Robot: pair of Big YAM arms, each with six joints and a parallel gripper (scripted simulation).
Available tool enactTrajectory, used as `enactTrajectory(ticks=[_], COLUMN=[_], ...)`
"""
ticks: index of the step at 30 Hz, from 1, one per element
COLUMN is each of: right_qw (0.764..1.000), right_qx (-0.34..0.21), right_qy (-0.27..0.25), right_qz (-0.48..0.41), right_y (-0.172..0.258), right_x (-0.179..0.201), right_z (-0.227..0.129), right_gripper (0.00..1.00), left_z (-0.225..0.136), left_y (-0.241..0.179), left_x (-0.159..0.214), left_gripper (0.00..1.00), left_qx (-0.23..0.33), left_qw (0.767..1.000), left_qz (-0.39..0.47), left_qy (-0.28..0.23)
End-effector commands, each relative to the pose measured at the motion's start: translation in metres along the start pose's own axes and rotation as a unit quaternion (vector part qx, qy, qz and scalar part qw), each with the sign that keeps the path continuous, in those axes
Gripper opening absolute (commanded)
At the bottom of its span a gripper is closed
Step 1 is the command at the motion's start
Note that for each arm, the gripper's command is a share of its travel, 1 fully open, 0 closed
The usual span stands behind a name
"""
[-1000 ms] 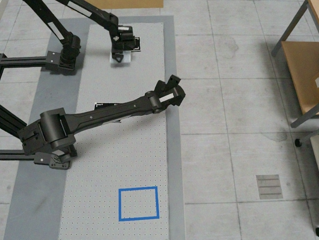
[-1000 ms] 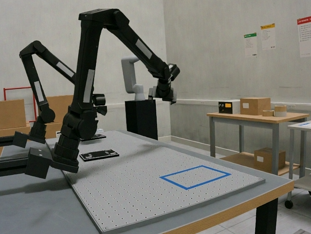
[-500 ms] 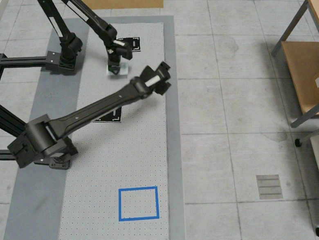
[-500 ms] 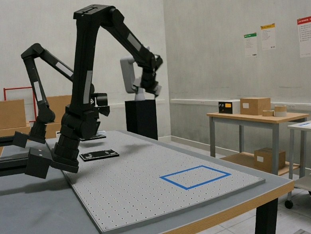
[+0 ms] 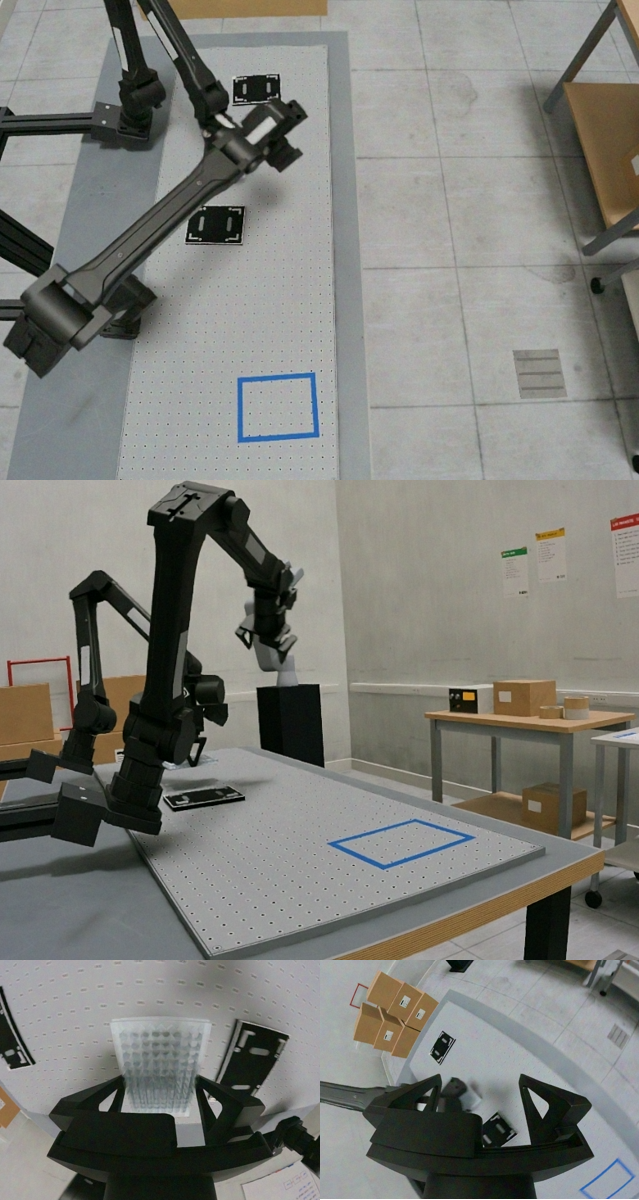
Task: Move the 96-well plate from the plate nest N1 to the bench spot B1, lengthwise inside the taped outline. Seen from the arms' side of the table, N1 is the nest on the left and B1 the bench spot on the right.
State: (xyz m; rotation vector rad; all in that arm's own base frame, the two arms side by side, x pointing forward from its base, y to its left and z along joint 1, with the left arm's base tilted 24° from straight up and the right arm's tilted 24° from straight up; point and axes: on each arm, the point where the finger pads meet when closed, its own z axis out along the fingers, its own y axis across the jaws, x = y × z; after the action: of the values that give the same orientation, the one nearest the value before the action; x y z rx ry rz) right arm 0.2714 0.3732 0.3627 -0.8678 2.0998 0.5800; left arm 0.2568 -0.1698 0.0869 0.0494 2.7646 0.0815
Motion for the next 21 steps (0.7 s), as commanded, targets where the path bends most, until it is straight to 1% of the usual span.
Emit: enactTrajectory(ticks=[1, 6, 8, 13, 16, 21], right_qw=[0.997, 0.993, 0.993, 0.989, 0.985, 0.980], right_qx=[0.002, 0.012, 0.012, 0.023, 0.029, 0.038], right_qy=[0.011, 0.011, 0.011, 0.009, 0.006, 0.003], right_qz=[0.076, 0.113, 0.113, 0.148, 0.169, 0.197], right_y=[0.041, 0.059, 0.059, 0.071, 0.075, 0.079], right_x=[0.018, 0.032, 0.032, 0.048, 0.058, 0.076], right_z=[-0.035, -0.061, -0.061, -0.087, -0.102, -0.127], right_gripper=[1.00, 1.00, 1.00, 1.00, 1.00, 1.00], left_z=[-0.010, -0.008, -0.008, -0.006, -0.005, -0.004], left_y=[-0.069, -0.116, -0.116, -0.152, -0.167, -0.176], left_x=[-0.016, -0.004, -0.004, 0.006, 0.009, 0.013], left_gripper=[0.81, 0.81, 0.81, 0.81, 0.81, 0.81], left_qx=[0.013, 0.011, 0.011, 0.007, 0.008, 0.006], left_qw=[0.999, 1.000, 1.000, 1.000, 1.000, 1.000], left_qz=[-0.031, -0.021, -0.021, -0.005, 0.002, 0.018], left_qy=[-0.024, -0.020, -0.020, -0.017, -0.017, -0.016])
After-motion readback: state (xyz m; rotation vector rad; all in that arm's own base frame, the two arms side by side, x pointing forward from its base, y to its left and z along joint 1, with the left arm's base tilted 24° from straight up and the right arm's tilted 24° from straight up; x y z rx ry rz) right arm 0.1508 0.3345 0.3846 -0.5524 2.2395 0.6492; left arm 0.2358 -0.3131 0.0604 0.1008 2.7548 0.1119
